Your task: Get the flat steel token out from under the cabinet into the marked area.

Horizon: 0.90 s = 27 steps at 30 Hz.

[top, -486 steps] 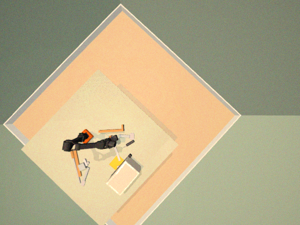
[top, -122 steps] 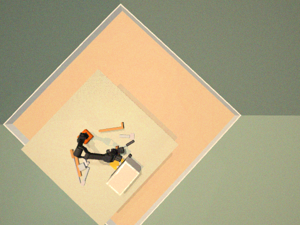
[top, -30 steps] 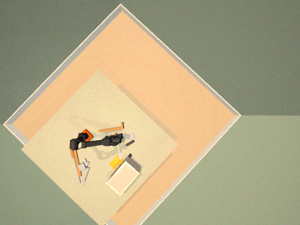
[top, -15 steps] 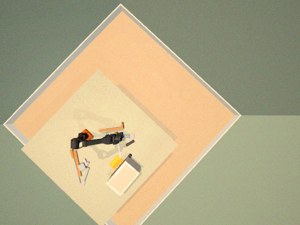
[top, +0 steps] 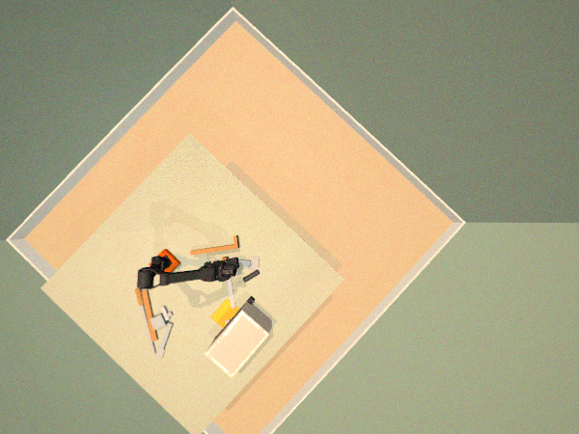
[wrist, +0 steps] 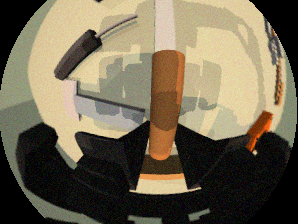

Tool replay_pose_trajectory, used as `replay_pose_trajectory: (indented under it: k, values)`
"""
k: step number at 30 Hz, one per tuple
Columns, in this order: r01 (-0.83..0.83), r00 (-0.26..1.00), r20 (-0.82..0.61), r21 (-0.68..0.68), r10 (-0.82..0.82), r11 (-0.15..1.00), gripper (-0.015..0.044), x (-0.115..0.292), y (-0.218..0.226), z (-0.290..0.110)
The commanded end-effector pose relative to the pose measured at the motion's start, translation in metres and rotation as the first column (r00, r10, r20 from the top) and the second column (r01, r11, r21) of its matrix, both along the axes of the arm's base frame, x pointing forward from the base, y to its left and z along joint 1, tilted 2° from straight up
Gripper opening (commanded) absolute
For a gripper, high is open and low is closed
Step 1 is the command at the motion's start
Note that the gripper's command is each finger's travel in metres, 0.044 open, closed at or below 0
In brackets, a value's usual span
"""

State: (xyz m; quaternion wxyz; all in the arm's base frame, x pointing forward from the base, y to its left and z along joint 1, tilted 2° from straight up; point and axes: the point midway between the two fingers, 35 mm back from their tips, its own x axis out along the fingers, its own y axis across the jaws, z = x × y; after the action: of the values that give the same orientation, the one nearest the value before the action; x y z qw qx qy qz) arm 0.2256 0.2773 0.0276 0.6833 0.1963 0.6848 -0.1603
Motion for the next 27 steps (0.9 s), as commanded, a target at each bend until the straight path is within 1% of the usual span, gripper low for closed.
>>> replay_pose_trajectory:
  k: [1, 9, 27]
  values:
    - [-0.003, 1.0, 0.006, 0.005, 0.003, 1.0, 0.0, 0.007, -0.001, 0.002]
    - [-0.003, 1.0, 0.006, 0.005, 0.003, 1.0, 0.0, 0.008, -0.002, 0.002]
    - [-0.006, 1.0, 0.004, 0.007, 0.006, 1.0, 0.0, -0.019, 0.012, 0.003]
